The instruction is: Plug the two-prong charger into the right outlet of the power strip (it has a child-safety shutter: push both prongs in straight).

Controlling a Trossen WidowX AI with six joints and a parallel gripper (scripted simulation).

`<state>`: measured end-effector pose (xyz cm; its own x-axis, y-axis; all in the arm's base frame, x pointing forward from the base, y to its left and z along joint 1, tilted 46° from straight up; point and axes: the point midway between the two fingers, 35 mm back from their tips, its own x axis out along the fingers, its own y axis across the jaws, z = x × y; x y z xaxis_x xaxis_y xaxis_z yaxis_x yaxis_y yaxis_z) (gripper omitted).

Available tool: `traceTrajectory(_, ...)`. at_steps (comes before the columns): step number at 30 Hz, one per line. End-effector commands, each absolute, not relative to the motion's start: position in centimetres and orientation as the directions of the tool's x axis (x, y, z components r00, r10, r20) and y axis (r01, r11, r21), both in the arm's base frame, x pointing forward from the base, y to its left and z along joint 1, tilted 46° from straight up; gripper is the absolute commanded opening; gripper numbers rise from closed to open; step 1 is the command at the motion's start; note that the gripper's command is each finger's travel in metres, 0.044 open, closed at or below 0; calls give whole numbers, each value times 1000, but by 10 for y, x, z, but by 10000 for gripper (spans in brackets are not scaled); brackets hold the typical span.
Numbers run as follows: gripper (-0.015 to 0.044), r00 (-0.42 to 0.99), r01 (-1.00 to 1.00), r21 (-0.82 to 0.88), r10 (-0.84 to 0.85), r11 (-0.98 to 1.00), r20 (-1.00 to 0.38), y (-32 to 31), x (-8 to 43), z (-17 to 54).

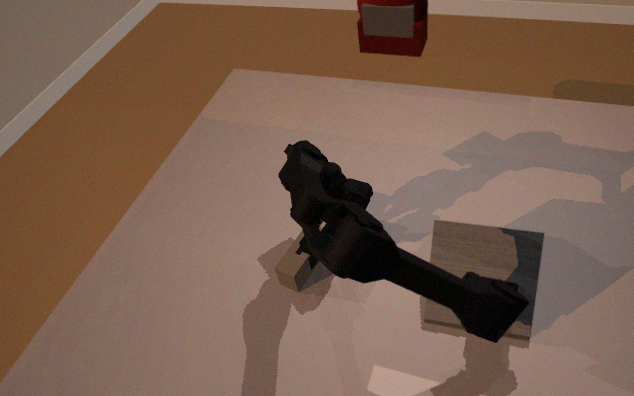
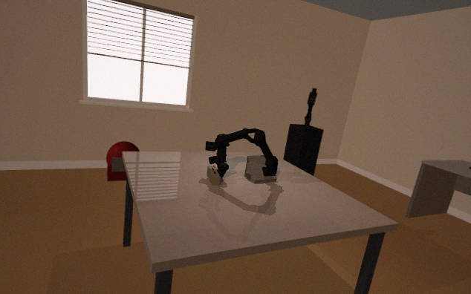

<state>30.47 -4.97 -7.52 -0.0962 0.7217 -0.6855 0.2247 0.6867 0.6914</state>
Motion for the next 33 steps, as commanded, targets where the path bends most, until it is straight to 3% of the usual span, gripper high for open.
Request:
traceTrajectory(1,440,-90,214,692,719,689,-689,-50,304,-74)
traceTrajectory(33,440,-87,212,692,718,690,-690,-48,279,-70)
